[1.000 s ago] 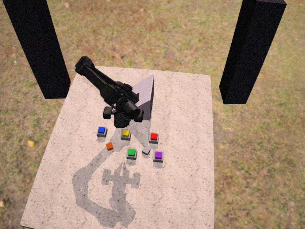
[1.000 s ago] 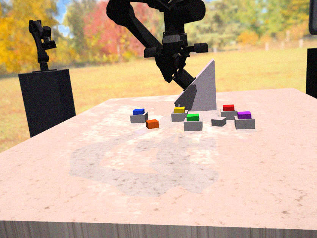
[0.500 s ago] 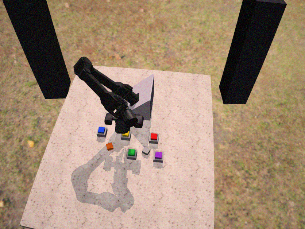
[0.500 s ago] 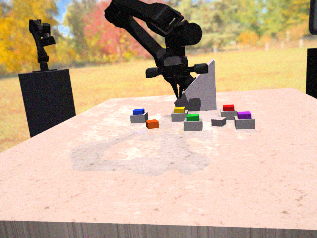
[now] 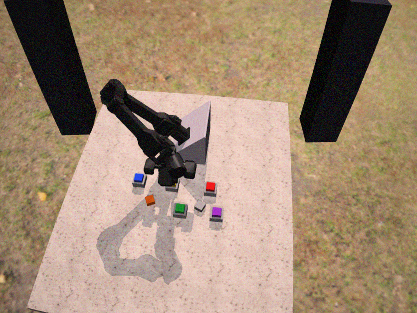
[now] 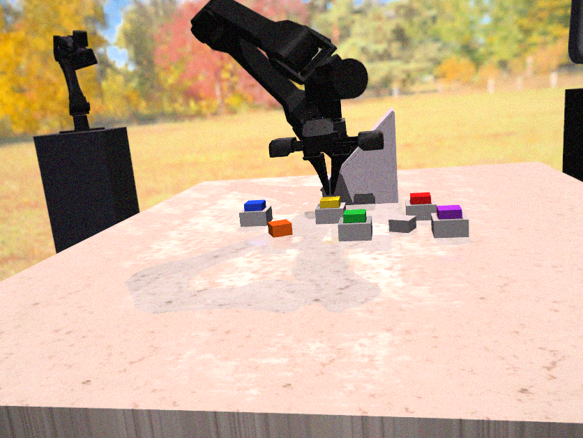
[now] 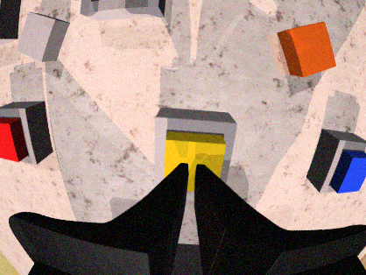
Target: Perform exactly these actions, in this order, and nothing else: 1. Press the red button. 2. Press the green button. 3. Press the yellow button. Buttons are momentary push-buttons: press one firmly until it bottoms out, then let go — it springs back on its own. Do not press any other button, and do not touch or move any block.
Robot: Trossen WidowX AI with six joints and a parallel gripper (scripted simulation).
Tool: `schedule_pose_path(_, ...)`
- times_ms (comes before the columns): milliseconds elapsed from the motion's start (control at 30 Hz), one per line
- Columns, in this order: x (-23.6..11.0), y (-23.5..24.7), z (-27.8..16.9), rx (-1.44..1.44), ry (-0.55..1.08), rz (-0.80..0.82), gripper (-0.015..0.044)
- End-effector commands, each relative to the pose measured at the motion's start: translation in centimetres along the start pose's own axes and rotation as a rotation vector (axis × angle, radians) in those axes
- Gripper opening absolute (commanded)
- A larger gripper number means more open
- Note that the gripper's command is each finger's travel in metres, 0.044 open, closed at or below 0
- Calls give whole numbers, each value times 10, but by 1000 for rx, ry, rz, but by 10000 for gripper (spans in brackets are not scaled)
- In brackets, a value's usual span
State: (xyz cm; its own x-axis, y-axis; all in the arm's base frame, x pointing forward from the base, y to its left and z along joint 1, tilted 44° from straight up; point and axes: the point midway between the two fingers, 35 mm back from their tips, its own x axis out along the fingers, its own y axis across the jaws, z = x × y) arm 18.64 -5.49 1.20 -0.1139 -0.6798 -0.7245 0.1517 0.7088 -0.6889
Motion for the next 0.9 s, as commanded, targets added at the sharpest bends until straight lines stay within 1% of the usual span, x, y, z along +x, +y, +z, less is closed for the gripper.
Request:
schedule_pose_path(0,9,-1,-2,-5,3,-7,20)
schedule_pose_path(200,16,-1,-3,-5,4,-8,20)
schedule_pose_path(867,13,0,-1,0,0,-2,20)
